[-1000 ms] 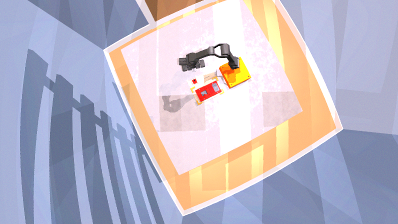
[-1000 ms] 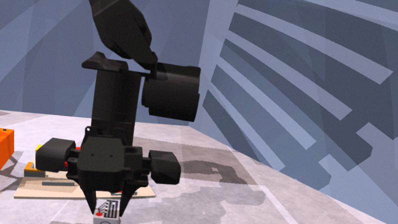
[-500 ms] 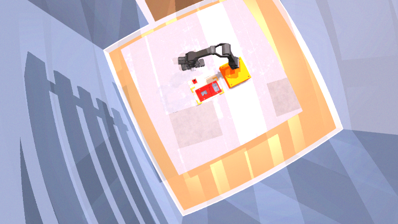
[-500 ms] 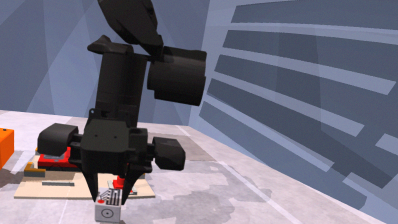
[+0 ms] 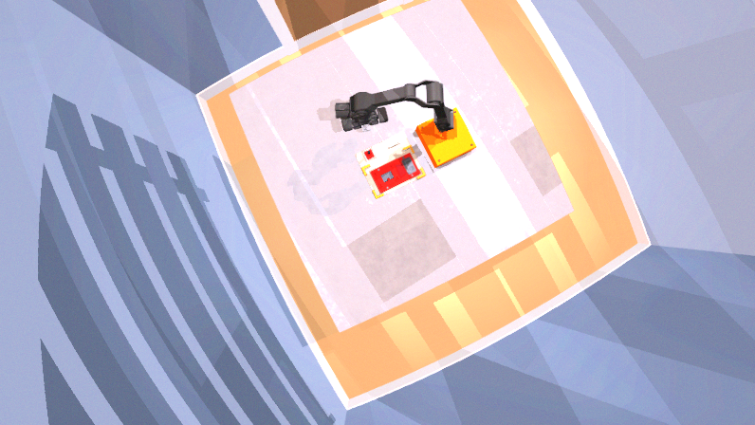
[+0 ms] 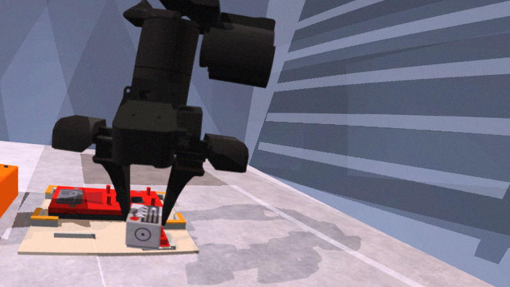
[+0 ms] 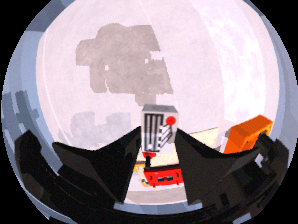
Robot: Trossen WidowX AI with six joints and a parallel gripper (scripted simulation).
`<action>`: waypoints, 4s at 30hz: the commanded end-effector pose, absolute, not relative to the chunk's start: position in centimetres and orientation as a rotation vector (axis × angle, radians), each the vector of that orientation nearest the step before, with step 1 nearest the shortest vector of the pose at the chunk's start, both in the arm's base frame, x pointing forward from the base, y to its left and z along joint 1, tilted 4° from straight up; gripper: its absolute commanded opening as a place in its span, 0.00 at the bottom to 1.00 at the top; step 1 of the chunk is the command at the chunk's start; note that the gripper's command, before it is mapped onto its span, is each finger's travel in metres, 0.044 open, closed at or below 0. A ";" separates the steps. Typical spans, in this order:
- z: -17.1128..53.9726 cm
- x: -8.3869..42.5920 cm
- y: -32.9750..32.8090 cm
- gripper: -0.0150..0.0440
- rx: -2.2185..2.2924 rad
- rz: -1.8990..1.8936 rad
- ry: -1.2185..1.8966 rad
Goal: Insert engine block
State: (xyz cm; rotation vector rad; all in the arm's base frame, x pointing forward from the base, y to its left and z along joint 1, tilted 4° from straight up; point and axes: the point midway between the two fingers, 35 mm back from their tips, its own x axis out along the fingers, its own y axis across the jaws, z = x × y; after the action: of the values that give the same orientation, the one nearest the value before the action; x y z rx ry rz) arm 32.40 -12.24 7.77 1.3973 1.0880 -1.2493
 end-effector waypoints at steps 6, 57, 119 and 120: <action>10.6 32.1 -12.3 0.25 1.398 -1.251 1.079; 9.8 34.1 -0.4 0.25 0.714 -0.612 1.402; 6.3 32.1 11.7 0.52 -0.002 0.067 1.482; 6.3 32.1 11.7 0.52 -0.002 0.067 1.482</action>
State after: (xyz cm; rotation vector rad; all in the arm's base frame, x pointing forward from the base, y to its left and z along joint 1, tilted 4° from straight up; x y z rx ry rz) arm 31.99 11.72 6.26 -0.0093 1.4851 0.0783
